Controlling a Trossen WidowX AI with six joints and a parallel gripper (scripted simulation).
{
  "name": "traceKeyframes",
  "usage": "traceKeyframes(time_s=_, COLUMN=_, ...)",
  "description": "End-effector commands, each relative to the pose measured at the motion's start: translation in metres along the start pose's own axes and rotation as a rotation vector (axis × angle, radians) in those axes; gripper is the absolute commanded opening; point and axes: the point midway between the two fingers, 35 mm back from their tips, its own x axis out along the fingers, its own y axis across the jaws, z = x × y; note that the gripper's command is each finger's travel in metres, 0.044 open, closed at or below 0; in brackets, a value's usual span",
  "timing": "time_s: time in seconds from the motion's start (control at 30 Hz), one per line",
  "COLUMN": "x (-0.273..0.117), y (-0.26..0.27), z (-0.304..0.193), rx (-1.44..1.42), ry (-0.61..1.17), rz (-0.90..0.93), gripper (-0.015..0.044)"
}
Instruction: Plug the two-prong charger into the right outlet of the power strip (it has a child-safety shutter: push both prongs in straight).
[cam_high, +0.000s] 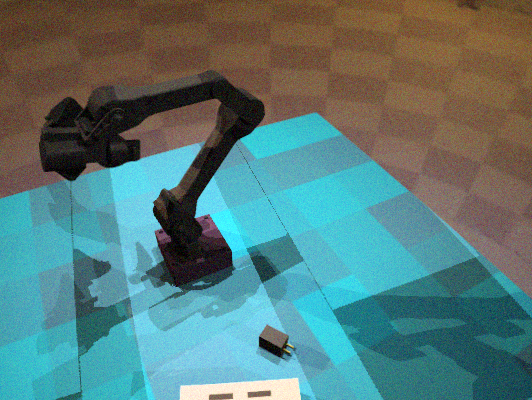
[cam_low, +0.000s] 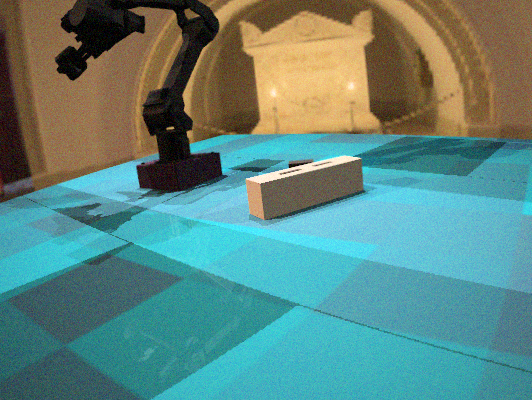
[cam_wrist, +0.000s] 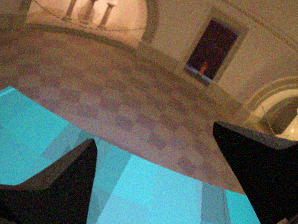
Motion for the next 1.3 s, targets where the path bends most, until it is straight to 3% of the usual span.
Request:
traceKeyframes(time_s=0.0, x=0.0, y=0.001, z=0.0, rx=-0.002, ry=0.0, rz=0.003, gripper=0.0426)
traceKeyframes(time_s=0.6, x=-0.033, y=0.068, z=0.0, rx=-0.228, ry=-0.001, rz=0.299, gripper=0.044)
traceKeyframes(time_s=1.27, x=-0.095, y=0.13, z=-0.015, rx=-0.516, ry=-0.044, rz=0.617, gripper=0.044)
